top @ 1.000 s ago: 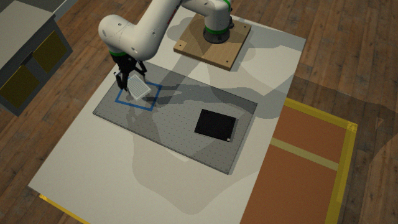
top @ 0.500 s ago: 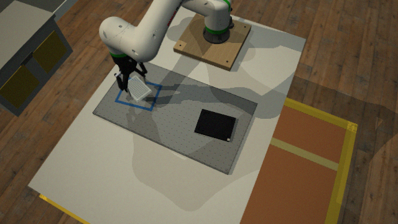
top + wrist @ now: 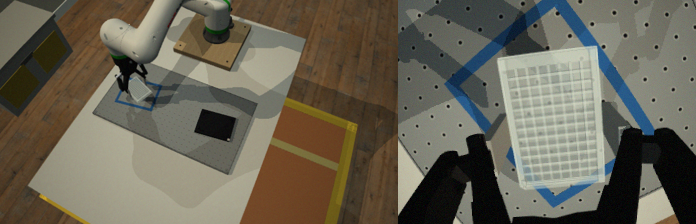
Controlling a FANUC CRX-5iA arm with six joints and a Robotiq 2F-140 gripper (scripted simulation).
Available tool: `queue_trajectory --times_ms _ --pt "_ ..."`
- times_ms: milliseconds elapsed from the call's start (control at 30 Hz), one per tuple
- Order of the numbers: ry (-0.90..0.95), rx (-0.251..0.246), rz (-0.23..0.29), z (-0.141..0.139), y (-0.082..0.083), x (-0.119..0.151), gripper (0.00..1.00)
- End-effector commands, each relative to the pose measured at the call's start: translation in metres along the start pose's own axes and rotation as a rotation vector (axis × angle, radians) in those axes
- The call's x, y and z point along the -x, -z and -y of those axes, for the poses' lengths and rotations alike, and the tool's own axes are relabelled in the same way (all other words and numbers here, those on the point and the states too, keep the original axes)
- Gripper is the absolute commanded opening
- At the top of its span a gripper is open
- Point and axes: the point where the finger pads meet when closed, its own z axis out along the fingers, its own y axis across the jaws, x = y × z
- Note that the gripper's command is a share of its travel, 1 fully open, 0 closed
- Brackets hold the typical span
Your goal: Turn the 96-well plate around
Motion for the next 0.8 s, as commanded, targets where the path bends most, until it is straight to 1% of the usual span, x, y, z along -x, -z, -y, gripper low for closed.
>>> queue_trajectory --times_ms 0,767 --pt "0.0 0.0 0.0 0.0 -0.001 0.0 0.0" --pt "0.0 0.0 0.0 0.0 -0.014 0.0 0.0"
